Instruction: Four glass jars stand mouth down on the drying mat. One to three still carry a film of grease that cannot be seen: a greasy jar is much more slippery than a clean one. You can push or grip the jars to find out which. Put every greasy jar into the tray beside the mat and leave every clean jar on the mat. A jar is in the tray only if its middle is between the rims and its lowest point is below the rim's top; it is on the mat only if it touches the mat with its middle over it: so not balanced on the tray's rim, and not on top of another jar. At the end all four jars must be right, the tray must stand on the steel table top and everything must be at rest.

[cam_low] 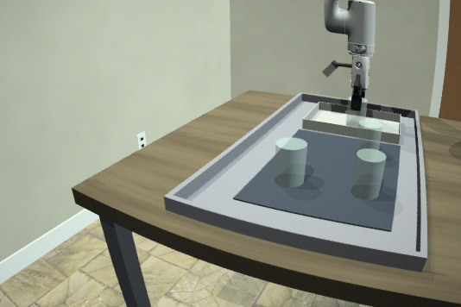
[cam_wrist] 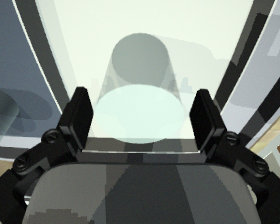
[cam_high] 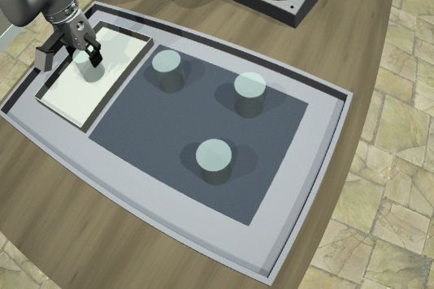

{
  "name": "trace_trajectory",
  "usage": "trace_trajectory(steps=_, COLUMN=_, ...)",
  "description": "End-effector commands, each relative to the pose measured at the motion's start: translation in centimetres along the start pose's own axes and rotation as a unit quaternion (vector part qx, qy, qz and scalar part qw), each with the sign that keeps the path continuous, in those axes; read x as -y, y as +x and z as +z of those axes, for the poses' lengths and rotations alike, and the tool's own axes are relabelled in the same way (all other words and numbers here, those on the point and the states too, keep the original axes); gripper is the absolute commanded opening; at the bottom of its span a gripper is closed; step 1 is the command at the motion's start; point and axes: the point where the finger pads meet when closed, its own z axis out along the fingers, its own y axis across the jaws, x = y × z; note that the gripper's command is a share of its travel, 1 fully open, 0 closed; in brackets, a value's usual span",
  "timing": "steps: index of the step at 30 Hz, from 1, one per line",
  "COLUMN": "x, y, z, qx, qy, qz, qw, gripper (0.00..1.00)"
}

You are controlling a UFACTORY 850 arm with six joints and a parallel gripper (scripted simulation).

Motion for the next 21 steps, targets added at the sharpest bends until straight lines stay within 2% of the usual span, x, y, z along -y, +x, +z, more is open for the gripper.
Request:
trace_trajectory(steps=1, x=-0.1, y=0.1, z=-1.5, qx=0.0, qy=-0.001, qz=0.0, qw=1.0, gripper=1.0)
trace_trajectory(steps=12, x=-0.1, y=0.1, z=-5.8, qx=0.0, qy=-0.001, qz=0.0, qw=1.0, gripper=1.0)
trace_trajectory(steps=14, x=-0.1, y=0.1, z=-5.8, qx=0.0, qy=-0.001, qz=0.0, qw=1.0, gripper=1.0)
trace_trajectory(steps=21, x=0.0, y=0.1, z=-8.5, qx=0.0, qy=-0.001, qz=0.0, qw=1.0, gripper=1.0)
